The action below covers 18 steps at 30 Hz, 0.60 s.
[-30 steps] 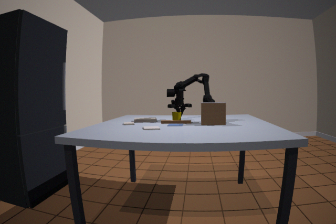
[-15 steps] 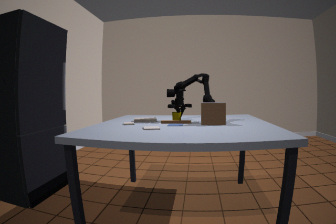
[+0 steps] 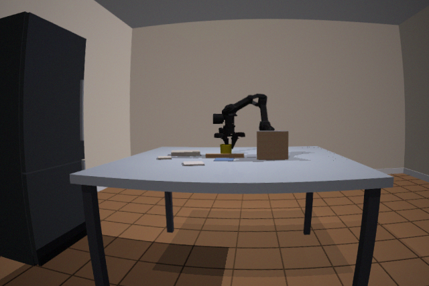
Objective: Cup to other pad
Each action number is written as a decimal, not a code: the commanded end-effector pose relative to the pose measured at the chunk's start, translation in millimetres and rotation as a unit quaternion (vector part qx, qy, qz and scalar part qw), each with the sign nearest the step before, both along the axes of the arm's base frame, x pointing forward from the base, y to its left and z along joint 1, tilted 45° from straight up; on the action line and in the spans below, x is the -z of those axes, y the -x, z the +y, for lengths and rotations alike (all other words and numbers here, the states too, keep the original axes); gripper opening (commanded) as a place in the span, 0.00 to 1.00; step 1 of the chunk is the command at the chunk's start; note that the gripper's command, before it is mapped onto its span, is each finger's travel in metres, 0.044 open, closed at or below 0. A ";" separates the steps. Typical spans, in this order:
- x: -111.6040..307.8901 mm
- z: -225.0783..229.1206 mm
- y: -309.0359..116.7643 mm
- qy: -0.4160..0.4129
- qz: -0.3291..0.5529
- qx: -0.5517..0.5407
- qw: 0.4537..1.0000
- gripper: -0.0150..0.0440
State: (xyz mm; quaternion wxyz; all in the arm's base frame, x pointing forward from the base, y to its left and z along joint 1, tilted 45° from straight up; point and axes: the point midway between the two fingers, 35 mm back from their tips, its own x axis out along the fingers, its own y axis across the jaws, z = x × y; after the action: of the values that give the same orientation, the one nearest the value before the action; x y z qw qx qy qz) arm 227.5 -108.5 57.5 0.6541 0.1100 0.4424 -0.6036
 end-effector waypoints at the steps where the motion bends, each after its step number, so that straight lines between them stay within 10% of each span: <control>1: -2.5 2.7 -1.0 0.000 -0.002 0.001 1.000 0.50; 18: -18.5 19.3 -4.7 -0.001 -0.001 0.000 1.000 0.50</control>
State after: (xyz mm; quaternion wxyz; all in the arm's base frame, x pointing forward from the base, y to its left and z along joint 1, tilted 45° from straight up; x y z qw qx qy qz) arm 230.5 -93.6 71.9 0.6541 0.1076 0.4432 -0.6034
